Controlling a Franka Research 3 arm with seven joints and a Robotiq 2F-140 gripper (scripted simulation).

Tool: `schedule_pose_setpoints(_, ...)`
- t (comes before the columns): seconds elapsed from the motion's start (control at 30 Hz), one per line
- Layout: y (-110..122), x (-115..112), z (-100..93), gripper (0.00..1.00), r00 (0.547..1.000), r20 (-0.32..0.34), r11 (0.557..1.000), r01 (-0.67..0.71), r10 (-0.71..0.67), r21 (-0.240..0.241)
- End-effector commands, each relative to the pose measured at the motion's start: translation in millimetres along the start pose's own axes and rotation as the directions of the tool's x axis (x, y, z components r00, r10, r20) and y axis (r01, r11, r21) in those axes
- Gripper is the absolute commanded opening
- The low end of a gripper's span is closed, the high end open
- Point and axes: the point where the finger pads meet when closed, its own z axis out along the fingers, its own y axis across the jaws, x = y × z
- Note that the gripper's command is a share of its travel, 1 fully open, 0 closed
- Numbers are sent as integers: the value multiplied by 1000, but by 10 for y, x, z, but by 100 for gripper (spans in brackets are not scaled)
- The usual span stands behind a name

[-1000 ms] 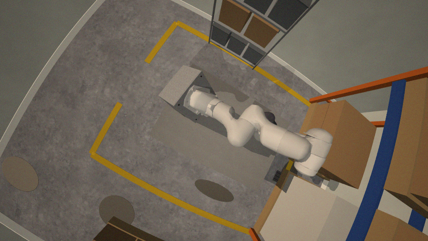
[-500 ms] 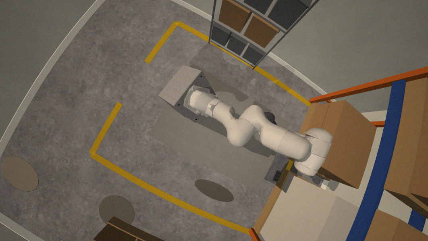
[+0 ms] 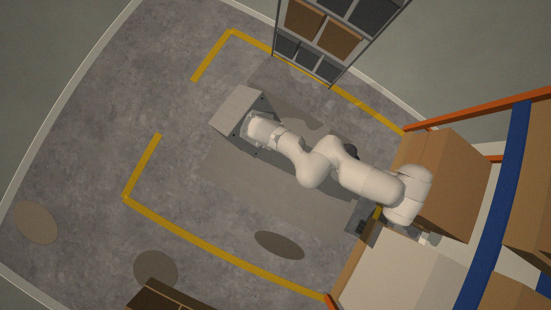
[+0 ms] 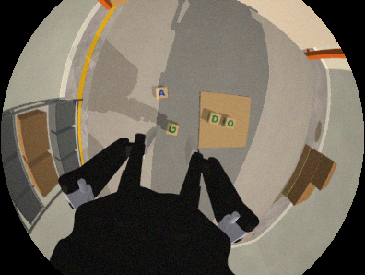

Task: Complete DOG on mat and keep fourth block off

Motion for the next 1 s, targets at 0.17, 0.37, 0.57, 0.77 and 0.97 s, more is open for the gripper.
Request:
schedule_pose_setpoints(0.17,-15,5,-2,37,1000,1,1000,16,-16,4)
schedule_pose_setpoints(0.37,-15,5,-2,37,1000,1,1000,16,-16,4)
schedule_pose_setpoints(0.57,-15,5,1,37,1000,1,1000,16,-16,4)
schedule_pose_setpoints(0.77,-15,5,21,37,1000,1,1000,16,-16,4)
schedule_pose_setpoints(0.97,-15,5,50,37,1000,1,1000,16,-16,4)
